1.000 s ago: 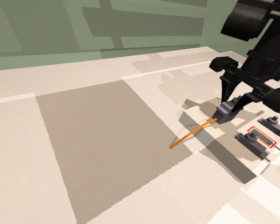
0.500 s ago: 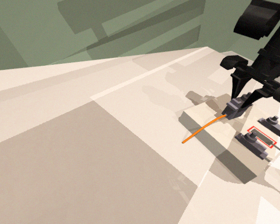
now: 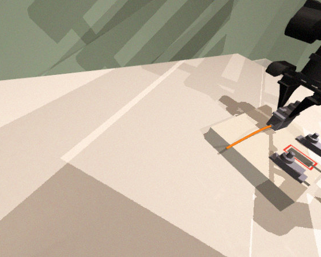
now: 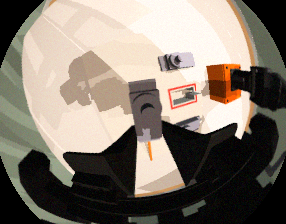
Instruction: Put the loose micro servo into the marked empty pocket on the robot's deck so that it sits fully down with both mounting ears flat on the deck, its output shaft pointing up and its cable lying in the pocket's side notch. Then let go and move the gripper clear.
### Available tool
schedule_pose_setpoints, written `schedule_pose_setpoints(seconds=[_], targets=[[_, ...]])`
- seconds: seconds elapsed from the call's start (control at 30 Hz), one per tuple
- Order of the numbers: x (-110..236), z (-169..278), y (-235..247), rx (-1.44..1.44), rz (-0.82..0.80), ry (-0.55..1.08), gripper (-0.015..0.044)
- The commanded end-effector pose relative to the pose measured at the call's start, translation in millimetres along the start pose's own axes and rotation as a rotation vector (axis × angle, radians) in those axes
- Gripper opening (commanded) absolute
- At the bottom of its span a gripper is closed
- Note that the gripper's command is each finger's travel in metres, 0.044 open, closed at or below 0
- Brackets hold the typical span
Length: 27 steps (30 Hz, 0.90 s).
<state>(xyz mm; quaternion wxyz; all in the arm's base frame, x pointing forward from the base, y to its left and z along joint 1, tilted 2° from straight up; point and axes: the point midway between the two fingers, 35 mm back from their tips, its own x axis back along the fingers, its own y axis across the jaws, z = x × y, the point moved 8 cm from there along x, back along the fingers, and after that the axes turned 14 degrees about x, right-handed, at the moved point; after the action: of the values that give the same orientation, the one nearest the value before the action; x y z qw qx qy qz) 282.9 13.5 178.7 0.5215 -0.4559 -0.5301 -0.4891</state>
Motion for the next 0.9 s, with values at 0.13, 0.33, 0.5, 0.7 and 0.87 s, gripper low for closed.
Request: schedule_pose_setpoints(seconds=[0.13, 0.33, 0.5, 0.7, 0.87], targets=[[1.4, -2.4, -0.7, 0.179, -0.008, 0.001, 0.0000], [1.4, -2.4, -0.7, 0.384, -0.008, 0.000, 0.0000], [1.5, -2.4, -0.7, 0.555, -0.008, 0.000, 0.0000], [1.5, -2.4, -0.6, 0.760, -0.008, -0.001, 0.0000], [1.5, -2.4, -0.6, 0.931, -0.008, -0.002, 0.0000]])
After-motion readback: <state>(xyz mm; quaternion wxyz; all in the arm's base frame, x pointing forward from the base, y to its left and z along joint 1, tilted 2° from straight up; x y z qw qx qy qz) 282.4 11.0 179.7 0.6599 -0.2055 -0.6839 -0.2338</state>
